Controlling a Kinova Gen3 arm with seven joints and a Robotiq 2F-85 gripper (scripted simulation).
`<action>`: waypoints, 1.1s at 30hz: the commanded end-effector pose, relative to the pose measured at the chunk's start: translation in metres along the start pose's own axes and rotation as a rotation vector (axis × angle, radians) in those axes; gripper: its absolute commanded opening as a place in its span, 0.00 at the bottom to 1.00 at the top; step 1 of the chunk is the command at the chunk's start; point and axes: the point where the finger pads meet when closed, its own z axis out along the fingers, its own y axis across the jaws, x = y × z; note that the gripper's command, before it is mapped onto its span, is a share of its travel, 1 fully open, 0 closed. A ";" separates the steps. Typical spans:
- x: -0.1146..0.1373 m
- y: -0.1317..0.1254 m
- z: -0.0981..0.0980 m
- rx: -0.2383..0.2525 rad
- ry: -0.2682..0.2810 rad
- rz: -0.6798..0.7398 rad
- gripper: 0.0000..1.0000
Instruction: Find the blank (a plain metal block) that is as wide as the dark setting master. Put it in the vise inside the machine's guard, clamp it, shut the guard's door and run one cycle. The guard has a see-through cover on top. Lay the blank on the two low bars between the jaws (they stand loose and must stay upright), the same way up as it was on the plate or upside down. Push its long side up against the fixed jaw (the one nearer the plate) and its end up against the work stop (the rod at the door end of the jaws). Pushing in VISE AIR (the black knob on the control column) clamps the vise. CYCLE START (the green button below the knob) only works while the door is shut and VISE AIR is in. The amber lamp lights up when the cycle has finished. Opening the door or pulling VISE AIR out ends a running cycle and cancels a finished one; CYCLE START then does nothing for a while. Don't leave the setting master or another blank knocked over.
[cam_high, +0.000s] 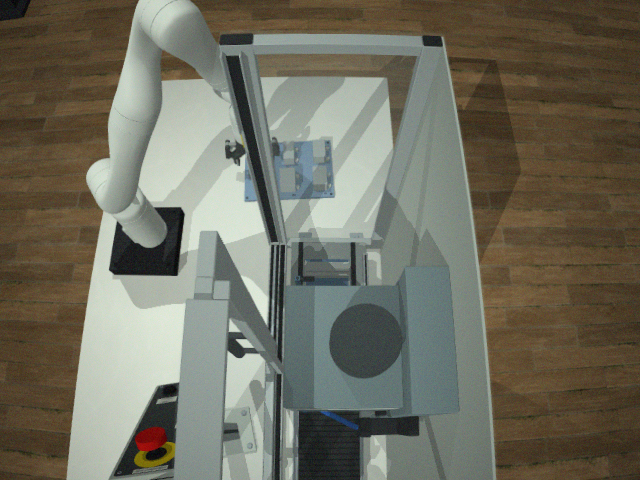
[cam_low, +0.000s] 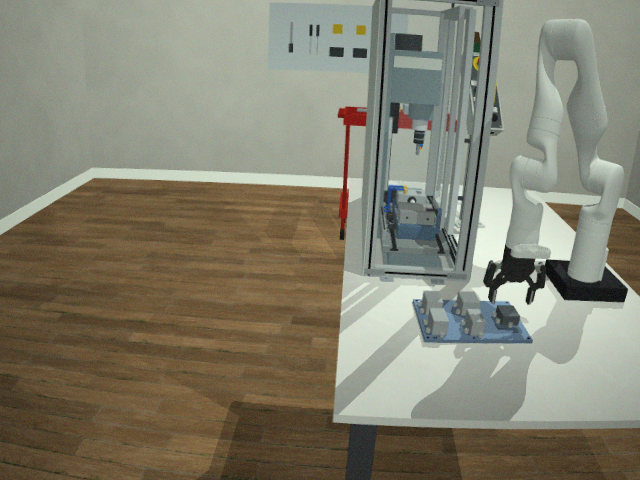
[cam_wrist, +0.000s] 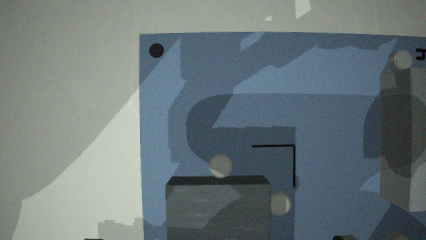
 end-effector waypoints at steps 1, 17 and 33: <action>0.000 0.000 0.006 -0.001 0.001 0.000 1.00; 0.000 0.000 0.010 -0.001 0.001 0.000 1.00; 0.000 0.000 0.014 -0.001 0.001 0.000 1.00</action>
